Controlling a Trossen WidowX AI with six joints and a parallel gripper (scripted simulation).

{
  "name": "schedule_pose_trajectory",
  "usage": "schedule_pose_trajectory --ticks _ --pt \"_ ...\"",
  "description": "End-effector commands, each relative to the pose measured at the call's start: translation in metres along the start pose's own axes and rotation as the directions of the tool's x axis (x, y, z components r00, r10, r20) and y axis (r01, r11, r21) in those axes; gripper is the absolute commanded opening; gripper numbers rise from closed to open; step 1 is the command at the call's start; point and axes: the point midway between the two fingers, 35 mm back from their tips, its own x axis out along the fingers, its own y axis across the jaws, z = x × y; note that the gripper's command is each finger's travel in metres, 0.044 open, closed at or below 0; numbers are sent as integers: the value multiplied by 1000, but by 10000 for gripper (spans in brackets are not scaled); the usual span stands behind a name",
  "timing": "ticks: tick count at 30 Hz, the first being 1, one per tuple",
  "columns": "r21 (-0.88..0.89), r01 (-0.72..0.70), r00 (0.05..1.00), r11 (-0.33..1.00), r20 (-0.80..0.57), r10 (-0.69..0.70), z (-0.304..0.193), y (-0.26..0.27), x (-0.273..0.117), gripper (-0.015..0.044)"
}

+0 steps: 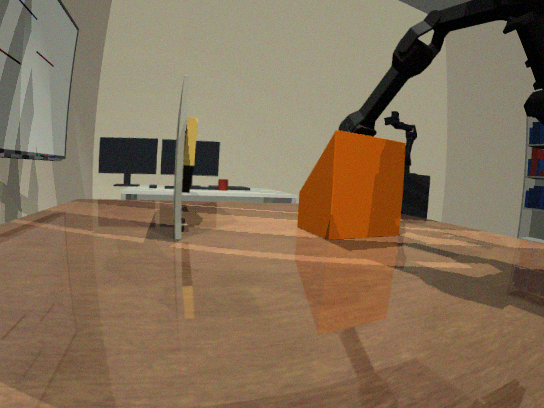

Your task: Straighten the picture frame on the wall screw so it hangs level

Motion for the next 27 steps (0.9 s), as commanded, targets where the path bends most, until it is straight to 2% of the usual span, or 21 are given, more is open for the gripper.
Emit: schedule_pose_trajectory --ticks 1,5,6,11,16,22,27 --pt "1 -3 1000 1000 3 3 0 0 -2 374" --pt "27 -64 995 998 81 62 5 -8 -39 269" --pt "37 -92 989 995 117 87 7 -12 -56 260" --pt "80 -218 939 973 288 187 5 -40 -133 260" --pt "139 -361 839 922 480 256 -15 -80 -216 260" --pt "168 -527 668 833 688 283 -61 -137 -300 260" --pt "155 -654 491 740 832 260 -118 -185 -356 260"
